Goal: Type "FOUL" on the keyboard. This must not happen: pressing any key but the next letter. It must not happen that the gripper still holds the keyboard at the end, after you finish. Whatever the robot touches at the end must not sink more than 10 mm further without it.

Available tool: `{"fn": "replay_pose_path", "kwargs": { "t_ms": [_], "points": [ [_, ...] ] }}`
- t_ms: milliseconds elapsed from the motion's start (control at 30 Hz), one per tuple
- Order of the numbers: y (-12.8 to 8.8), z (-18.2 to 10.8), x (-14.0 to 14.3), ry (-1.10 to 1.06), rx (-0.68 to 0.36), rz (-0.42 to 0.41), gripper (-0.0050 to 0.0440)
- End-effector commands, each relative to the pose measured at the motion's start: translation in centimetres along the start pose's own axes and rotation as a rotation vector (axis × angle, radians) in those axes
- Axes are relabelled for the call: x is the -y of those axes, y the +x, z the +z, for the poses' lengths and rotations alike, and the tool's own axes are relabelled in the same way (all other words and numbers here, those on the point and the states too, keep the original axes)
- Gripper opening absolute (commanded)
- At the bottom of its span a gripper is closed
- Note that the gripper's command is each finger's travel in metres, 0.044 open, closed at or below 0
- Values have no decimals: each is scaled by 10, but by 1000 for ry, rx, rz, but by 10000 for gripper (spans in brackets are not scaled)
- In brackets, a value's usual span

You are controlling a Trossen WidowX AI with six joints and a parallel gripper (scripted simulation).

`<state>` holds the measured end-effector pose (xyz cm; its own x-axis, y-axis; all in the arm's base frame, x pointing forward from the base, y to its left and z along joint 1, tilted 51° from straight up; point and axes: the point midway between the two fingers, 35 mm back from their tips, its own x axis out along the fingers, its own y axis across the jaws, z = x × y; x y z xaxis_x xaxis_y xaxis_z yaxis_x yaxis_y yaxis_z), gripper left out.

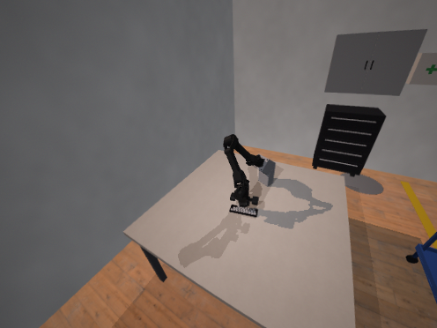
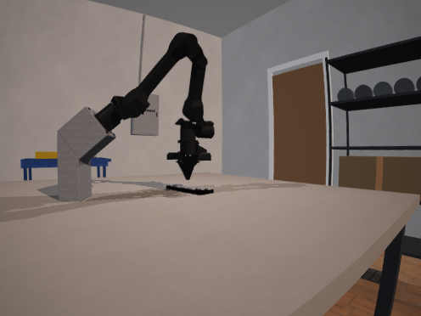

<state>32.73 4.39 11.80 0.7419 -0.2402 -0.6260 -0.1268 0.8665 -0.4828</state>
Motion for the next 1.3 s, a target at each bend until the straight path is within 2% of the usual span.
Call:
{"fn": "replay_pose_path", "kwargs": {
  "t_ms": [0,100,267,767,900,1033,1267],
  "points": [
    [-1,0,3,0,4,1,0],
    [-1,1,11,1,2,2,0],
    [-1,0,62,1,3,1,0],
    [-1,0,65,0,4,1,0],
    [-1,-4,61,0,4,1,0],
    [-1,-28,41,0,4,1,0],
    [-1,-29,40,0,4,1,0]
  ]
}}
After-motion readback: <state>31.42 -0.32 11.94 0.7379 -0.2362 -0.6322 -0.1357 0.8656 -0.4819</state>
